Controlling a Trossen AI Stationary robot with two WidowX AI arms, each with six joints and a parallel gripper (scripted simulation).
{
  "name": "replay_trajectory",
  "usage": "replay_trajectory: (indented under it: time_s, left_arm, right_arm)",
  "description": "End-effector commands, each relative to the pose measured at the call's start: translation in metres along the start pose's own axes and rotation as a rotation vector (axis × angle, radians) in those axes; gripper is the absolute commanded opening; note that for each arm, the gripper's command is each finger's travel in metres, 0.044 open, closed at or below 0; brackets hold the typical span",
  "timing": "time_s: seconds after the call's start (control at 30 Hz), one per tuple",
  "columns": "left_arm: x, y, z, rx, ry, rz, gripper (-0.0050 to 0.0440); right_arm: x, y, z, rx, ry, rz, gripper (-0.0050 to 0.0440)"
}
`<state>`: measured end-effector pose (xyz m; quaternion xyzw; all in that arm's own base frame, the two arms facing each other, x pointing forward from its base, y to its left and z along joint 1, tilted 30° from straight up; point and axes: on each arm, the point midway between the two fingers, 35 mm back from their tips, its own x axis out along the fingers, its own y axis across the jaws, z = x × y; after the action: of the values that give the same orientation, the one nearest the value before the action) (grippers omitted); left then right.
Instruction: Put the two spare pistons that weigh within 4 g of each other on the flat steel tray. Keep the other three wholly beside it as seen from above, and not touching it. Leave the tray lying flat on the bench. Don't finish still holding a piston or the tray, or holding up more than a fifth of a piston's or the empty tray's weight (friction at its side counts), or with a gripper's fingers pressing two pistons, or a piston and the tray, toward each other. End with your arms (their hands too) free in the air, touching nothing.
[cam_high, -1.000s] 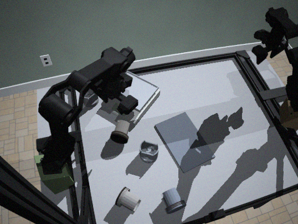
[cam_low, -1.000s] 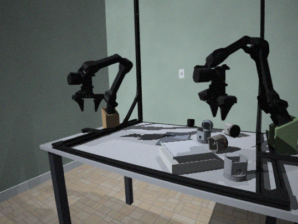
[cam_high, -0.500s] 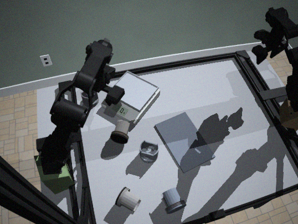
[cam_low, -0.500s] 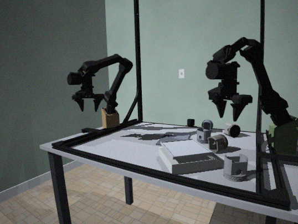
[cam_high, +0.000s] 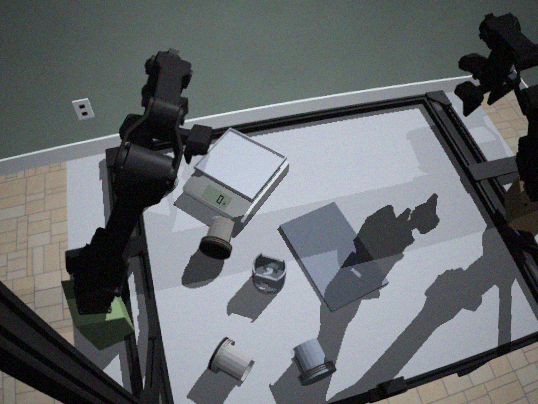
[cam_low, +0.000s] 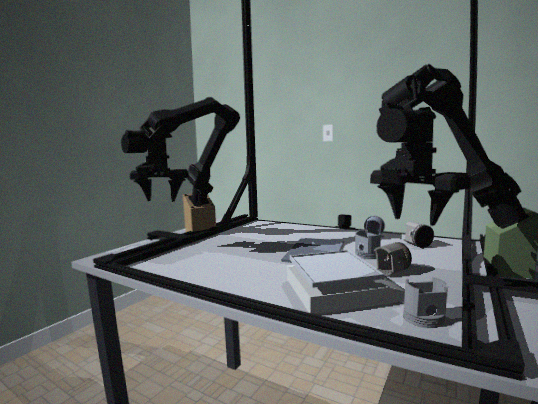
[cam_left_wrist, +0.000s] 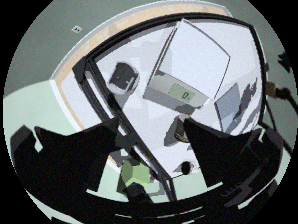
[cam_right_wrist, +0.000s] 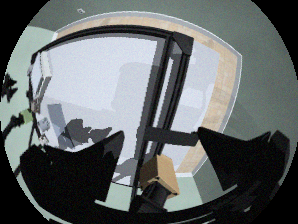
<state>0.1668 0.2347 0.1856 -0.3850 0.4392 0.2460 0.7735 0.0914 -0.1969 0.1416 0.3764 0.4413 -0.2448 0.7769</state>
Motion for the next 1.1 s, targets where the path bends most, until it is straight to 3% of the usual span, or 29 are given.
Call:
replay_trajectory:
  time_s: [0.0,0.4,1.07]
  left_arm:
    - [-0.001,0.010,0.014,-0.005,-0.003,-0.003,0.0378]
    - [-0.001,0.048,0.060,-0.005,-0.003,-0.003,0.0378]
    - [-0.001,0.053,0.066,0.352,0.171,0.044,0.0378]
  right_arm:
    - [0.000,0.001,0.000,-0.003,-0.001,0.004,0.0440]
    - [0.000,0.001,0.000,-0.003,-0.001,0.004,0.0440]
    - [0.000,0.001,0.000,-0.003,-0.001,0.004,0.0440]
